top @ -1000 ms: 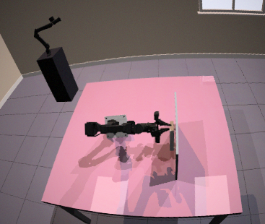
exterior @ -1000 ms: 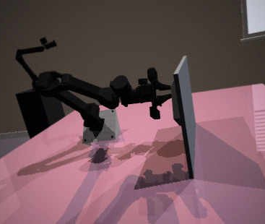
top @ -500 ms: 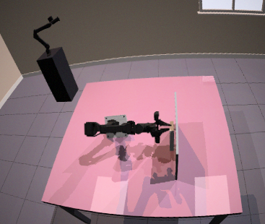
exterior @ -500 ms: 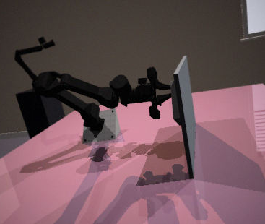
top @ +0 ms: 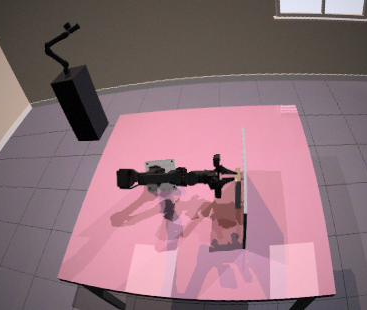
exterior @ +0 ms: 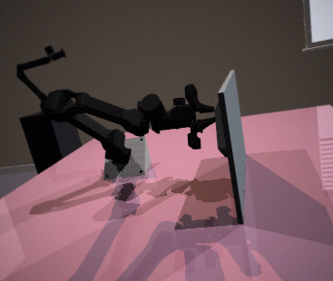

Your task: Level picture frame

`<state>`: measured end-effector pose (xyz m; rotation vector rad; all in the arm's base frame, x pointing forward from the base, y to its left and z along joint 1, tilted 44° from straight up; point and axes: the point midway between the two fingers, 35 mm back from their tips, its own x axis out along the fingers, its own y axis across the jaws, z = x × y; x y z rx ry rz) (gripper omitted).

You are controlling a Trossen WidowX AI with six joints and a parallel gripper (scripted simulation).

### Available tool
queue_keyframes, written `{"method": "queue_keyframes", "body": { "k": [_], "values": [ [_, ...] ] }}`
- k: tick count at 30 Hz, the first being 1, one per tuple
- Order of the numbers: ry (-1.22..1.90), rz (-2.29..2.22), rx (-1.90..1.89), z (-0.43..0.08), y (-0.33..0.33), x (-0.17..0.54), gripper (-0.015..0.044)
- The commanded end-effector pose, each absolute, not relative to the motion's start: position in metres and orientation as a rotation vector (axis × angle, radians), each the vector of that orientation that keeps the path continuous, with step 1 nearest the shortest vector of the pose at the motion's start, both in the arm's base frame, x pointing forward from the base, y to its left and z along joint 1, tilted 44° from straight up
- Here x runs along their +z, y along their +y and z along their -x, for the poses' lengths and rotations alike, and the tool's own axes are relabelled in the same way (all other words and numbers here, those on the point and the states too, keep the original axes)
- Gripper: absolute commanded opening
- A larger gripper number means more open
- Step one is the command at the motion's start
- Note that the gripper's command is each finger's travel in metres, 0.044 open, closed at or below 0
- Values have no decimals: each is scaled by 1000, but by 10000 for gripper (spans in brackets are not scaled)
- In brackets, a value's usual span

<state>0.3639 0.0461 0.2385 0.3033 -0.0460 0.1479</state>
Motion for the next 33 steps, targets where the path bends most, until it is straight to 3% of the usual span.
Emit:
{"method": "queue_keyframes", "body": {
  "k": [1,33],
  "values": [
    [-59,-306,154,-364,47,245,0],
    [-59,-306,154,-365,42,242,0]
  ]
}}
